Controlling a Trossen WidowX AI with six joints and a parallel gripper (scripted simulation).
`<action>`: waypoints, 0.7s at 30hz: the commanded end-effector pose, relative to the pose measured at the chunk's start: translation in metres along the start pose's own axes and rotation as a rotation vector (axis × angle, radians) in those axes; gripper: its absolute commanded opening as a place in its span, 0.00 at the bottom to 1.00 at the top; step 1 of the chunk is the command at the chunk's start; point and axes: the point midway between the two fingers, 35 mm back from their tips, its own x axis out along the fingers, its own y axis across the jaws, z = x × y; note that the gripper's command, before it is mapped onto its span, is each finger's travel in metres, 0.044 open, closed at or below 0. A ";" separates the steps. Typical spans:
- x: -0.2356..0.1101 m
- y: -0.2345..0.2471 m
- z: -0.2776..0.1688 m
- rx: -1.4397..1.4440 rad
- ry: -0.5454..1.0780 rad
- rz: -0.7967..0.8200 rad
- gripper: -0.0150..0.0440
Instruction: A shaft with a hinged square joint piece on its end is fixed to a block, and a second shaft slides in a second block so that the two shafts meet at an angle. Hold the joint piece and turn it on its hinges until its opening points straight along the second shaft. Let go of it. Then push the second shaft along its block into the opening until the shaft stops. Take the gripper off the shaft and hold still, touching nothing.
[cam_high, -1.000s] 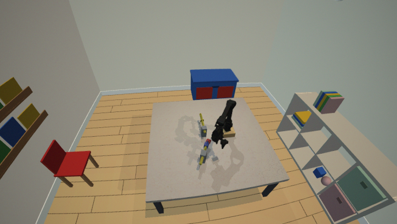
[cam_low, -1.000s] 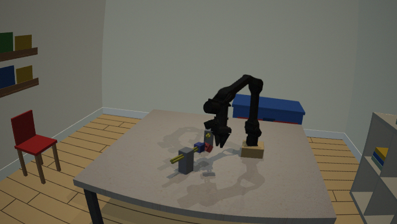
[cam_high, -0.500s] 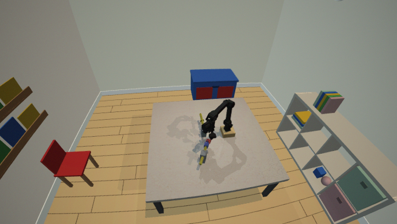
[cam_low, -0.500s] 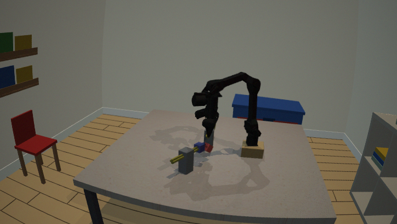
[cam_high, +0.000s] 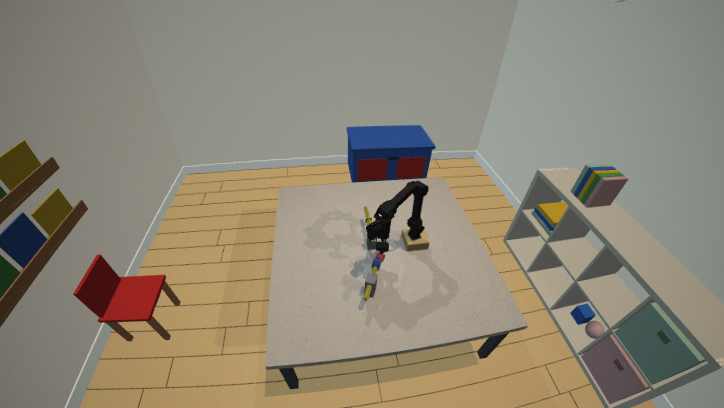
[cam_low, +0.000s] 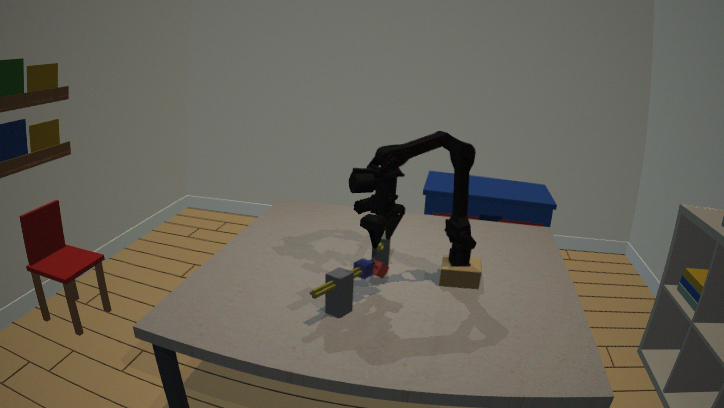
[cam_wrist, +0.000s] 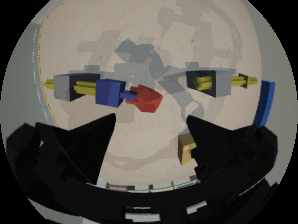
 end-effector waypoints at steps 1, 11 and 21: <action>0.000 -0.001 -0.001 0.131 -0.004 0.018 1.00; 0.003 -0.002 -0.002 0.439 -0.006 0.055 1.00; 0.006 -0.003 -0.002 0.745 0.002 0.093 1.00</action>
